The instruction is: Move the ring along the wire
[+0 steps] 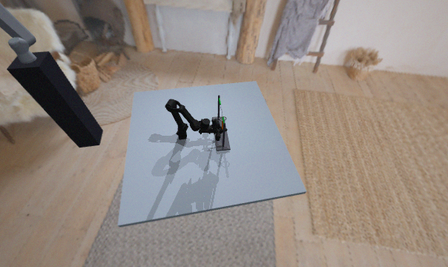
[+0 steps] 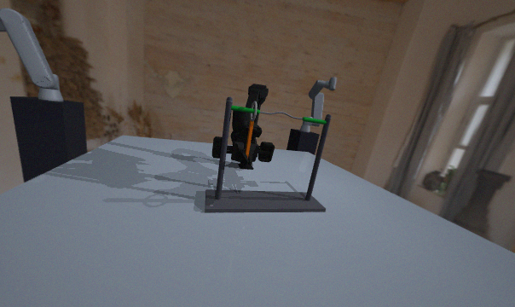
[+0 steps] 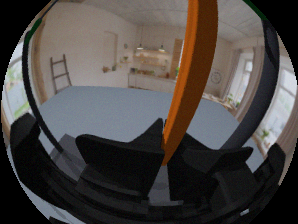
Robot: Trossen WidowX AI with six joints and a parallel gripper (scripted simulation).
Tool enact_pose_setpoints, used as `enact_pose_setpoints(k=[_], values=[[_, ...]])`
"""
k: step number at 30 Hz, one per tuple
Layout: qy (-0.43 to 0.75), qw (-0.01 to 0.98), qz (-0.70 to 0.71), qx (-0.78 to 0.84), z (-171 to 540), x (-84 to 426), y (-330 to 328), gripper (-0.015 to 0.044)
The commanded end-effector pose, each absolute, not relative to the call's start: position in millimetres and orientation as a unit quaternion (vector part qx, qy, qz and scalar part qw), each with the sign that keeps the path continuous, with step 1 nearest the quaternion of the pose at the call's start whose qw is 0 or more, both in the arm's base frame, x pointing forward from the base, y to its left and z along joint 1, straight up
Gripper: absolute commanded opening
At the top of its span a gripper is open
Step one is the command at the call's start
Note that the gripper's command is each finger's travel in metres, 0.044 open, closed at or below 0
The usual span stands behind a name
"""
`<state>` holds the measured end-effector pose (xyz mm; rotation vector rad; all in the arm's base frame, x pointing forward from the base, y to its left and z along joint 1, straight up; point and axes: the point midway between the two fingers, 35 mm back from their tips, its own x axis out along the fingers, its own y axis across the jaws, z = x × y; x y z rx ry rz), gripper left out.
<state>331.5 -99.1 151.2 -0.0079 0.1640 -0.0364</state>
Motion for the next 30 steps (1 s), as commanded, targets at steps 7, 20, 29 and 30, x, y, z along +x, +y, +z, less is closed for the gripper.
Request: enact_pose_setpoints(k=[7,20,29,30], values=[[0.082,0.996,-0.019,-0.003,151.8,332.0,-90.3,-0.0150],[0.083,0.996,-0.018,0.000,151.9,332.7,-76.8,-0.0150],[0.084,0.996,-0.019,0.009,151.9,333.3,-65.6,-0.0150],[0.084,0.996,-0.019,0.011,151.9,333.4,-64.2,-0.0150]])
